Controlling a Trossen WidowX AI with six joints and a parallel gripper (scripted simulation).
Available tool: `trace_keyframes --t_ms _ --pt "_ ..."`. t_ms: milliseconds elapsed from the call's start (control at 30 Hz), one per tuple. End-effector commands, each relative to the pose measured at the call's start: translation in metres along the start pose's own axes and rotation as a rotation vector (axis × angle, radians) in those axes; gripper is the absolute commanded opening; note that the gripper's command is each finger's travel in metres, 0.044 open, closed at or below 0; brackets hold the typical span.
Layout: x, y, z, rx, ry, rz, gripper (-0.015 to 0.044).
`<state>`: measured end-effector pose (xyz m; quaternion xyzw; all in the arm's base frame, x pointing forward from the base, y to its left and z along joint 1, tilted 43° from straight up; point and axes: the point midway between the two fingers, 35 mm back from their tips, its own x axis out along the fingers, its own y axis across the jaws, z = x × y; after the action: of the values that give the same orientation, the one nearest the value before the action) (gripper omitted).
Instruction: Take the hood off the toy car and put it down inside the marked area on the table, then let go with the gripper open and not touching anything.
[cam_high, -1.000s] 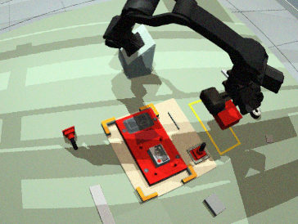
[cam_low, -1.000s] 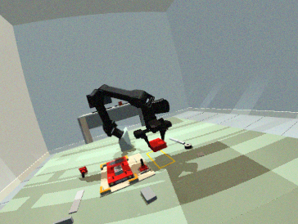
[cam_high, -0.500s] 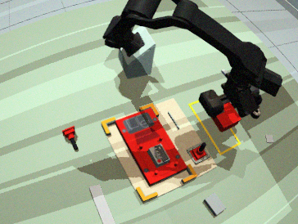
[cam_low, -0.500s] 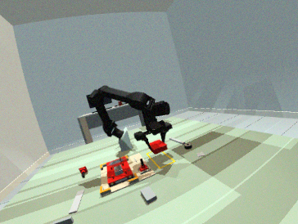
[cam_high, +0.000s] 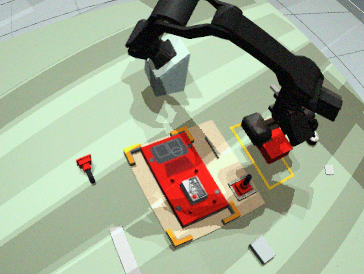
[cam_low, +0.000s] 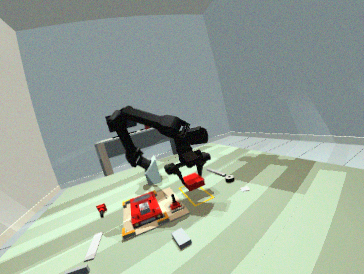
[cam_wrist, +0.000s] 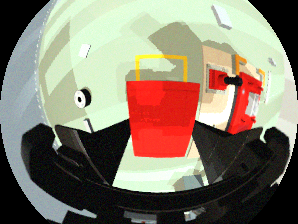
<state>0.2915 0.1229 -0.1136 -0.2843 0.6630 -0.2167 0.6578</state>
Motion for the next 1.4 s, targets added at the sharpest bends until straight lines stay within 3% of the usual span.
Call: trace_keyframes --t_ms 0,1367 --pt "0.004 -0.001 -0.001 -0.009 -0.002 -0.007 0.0" --pt "0.027 -0.003 -0.002 -0.008 -0.002 -0.009 0.0"
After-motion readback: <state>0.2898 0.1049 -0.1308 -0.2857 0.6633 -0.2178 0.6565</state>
